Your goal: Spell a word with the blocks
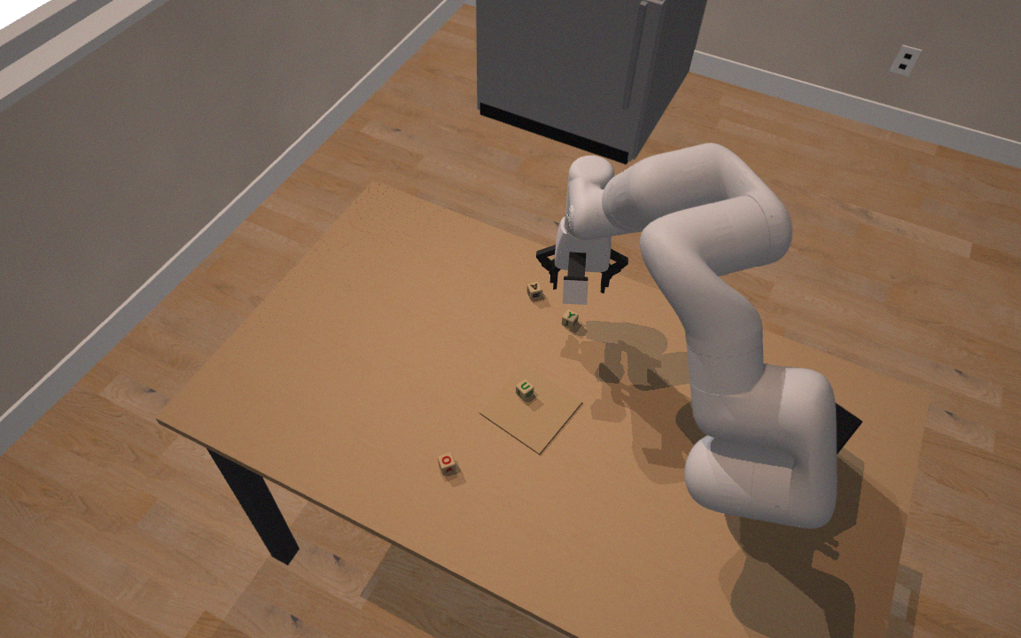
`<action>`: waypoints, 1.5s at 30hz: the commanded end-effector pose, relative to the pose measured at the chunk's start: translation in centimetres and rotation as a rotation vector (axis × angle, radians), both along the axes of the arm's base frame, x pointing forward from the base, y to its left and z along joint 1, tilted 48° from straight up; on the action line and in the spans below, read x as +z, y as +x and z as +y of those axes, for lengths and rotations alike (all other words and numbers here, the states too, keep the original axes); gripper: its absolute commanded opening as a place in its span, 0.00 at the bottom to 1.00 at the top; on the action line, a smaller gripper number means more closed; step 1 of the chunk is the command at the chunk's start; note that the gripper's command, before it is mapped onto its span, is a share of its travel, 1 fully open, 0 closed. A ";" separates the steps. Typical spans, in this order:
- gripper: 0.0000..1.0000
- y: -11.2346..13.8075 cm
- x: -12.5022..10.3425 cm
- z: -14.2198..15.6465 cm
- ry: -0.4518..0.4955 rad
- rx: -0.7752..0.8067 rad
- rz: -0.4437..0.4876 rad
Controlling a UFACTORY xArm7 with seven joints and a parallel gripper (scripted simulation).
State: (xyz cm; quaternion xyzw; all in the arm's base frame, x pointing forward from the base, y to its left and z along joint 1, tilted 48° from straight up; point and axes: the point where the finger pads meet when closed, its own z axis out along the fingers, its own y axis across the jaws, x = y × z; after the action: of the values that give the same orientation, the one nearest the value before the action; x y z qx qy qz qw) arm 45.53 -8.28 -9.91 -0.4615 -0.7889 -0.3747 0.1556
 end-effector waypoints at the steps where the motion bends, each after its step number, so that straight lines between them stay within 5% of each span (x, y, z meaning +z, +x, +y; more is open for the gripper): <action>1: 1.00 0.1 -0.3 0.1 -0.014 0.090 -0.104; 33: 1.00 1.0 -1.5 2.0 -0.112 0.638 -0.734; 40: 1.00 1.2 -1.5 2.1 -0.126 0.695 -0.804; 41: 0.63 1.2 -1.5 2.1 -0.126 0.695 -0.804; 45: 0.63 1.2 -1.5 2.1 -0.126 0.695 -0.804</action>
State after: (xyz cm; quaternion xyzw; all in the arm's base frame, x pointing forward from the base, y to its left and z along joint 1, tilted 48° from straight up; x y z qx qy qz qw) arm 46.59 -5.94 -11.48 -0.0038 -0.9132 -0.4017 -0.0687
